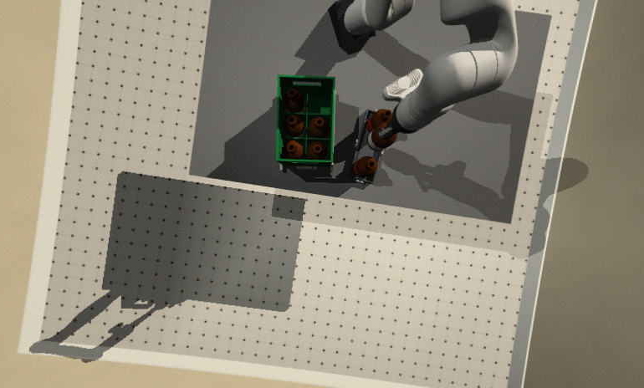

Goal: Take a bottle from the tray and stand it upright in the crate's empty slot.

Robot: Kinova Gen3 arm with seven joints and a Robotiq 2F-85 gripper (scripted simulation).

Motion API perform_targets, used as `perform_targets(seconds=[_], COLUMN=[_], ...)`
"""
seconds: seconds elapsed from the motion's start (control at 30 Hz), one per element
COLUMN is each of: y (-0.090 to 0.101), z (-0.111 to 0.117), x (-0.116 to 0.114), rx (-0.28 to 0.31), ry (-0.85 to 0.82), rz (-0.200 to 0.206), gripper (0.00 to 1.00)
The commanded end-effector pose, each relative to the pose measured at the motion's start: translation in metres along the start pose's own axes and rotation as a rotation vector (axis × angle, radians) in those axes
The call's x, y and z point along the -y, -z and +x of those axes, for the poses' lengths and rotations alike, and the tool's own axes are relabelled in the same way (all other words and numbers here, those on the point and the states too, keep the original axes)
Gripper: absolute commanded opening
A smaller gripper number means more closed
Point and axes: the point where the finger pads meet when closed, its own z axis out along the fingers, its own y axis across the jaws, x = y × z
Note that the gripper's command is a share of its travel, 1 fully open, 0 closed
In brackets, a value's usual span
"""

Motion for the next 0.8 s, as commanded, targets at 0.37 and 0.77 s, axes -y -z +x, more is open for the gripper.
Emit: perform_targets(seconds=[0.37,0.77], y=[0.011,0.023], z=[0.000,0.000], x=[0.000,0.000], rx=[0.002,0.002], ry=[0.000,0.000], rz=[0.000,0.000], gripper=[0.00,0.00])
